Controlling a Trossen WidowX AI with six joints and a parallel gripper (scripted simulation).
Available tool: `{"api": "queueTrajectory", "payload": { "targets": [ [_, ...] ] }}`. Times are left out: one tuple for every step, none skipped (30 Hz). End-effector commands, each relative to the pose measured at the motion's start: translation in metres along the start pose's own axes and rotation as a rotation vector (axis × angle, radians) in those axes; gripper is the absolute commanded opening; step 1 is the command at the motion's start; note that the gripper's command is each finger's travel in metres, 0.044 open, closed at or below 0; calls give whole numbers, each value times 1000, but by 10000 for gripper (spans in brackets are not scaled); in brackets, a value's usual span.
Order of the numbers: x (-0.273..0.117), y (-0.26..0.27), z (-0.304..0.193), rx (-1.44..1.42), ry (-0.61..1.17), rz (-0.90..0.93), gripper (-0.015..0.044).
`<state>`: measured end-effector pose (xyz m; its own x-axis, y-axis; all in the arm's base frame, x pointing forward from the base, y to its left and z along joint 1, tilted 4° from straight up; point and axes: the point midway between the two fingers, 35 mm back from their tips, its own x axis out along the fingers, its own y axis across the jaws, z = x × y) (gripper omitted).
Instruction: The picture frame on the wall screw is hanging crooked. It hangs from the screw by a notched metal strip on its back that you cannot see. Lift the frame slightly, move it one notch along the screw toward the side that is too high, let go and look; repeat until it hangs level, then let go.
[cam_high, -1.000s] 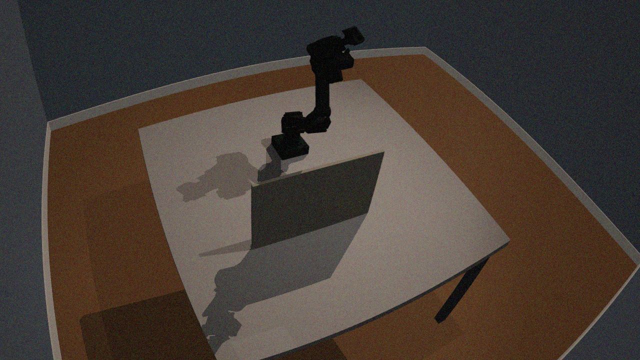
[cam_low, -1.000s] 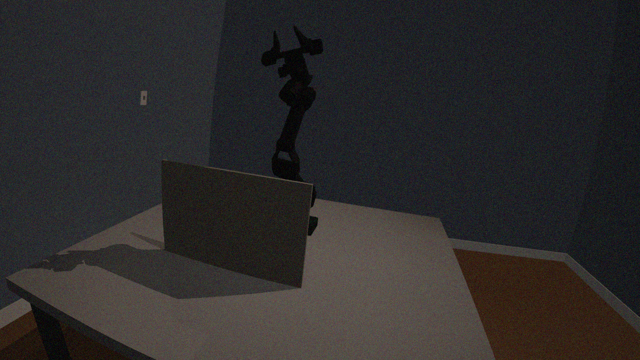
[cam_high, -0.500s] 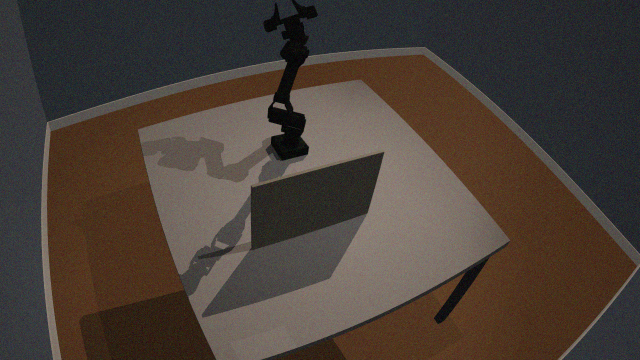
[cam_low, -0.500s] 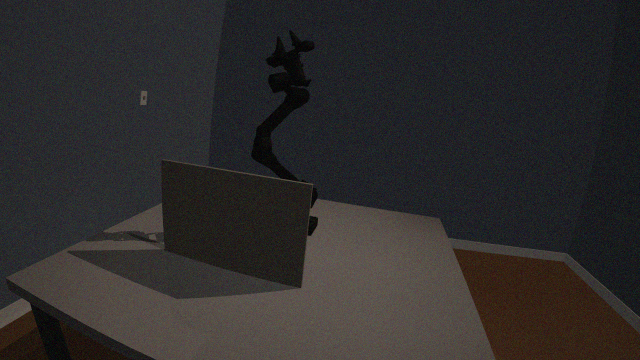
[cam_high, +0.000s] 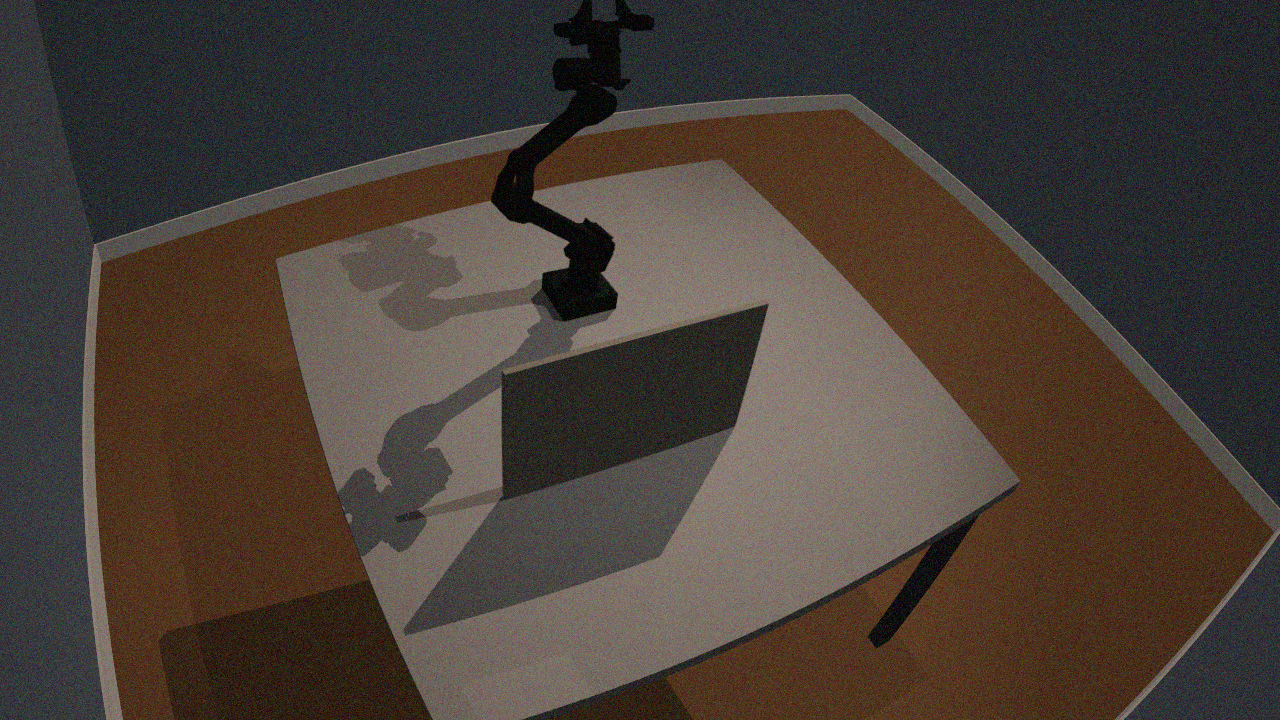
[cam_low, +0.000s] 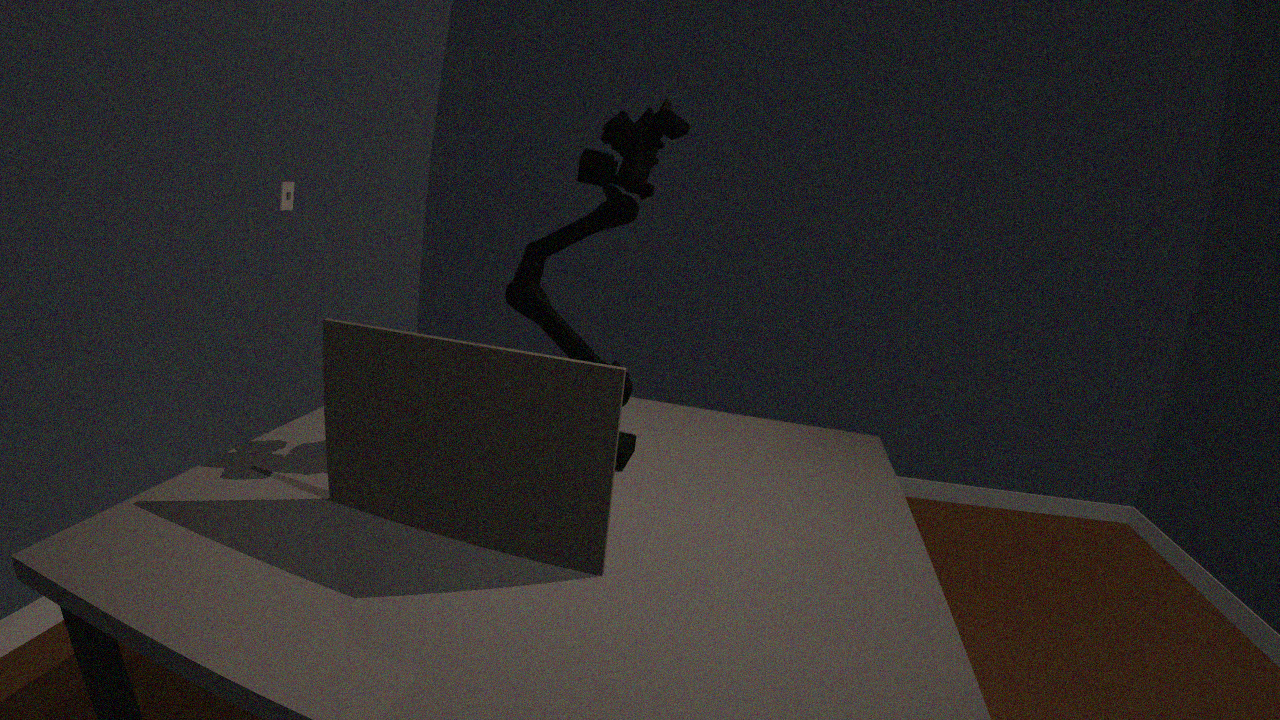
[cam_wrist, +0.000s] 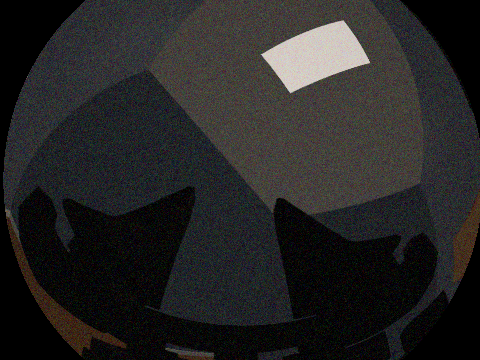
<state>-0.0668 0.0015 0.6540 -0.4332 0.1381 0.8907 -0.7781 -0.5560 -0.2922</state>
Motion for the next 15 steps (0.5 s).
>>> {"api": "queueTrajectory", "payload": {
  "targets": [
    [-11, -30, -48, -62, 169, -100, 260],
    [-16, -39, -58, -76, 208, -129, 260],
    [-21, -47, -67, -90, 245, -160, 260],
    [-27, -57, -75, -103, 281, -193, 260],
    [-34, -66, -82, -115, 316, -227, 260],
    [-42, -76, -89, -126, 349, -263, 260],
    [-50, -86, -94, -137, 380, -300, 260],
    [-58, -96, -99, -147, 410, -339, 260],
    [-67, -106, -103, -156, 438, -379, 260],
    [-77, -116, -105, -164, 464, -421, 260],
    [-87, -125, -107, -172, 488, -464, 260],
    [-98, -135, -109, -180, 510, -508, 260],
    [-109, -144, -109, -187, 530, -553, 260],
    [-120, -152, -108, -193, 548, -600, 260],
    [-132, -161, -107, -198, 564, -647, 260]
  ]
}}
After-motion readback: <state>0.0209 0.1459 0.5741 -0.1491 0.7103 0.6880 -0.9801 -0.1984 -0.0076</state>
